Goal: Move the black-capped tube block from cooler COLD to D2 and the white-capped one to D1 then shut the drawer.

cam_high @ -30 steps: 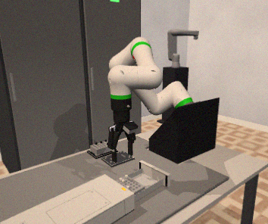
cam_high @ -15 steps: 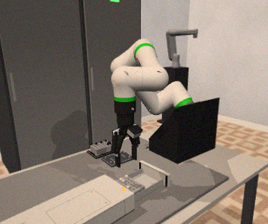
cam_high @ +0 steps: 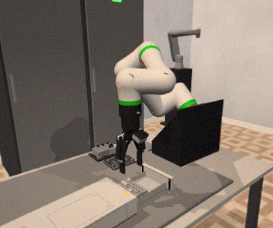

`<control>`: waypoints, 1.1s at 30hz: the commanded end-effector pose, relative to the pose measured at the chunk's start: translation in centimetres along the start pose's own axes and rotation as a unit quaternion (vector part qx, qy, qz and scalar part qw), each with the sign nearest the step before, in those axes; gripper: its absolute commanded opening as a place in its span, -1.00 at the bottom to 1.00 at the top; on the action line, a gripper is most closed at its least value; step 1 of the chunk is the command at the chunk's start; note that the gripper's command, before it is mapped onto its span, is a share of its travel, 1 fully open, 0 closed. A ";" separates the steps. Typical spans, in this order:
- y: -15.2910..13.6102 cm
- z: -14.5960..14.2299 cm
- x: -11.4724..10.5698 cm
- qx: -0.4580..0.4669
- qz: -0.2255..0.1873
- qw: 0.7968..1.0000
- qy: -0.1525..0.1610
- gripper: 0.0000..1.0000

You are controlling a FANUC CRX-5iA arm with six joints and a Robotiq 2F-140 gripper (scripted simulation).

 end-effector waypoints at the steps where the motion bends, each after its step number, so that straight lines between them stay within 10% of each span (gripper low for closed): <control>1: -0.1 0.1 -0.1 0.000 0.000 1.000 -0.002 0.32; 33: -0.6 -0.2 -0.1 0.000 0.000 1.000 -0.002 0.32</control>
Point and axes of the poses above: the point where the finger pads meet when closed, its own x axis out along the fingers, its own z axis across the jaws, y = z × x, the point moved 3 cm from there along -x, back along the fingers, and after that the axes turned 5 degrees about -x, right-handed, at the moved point
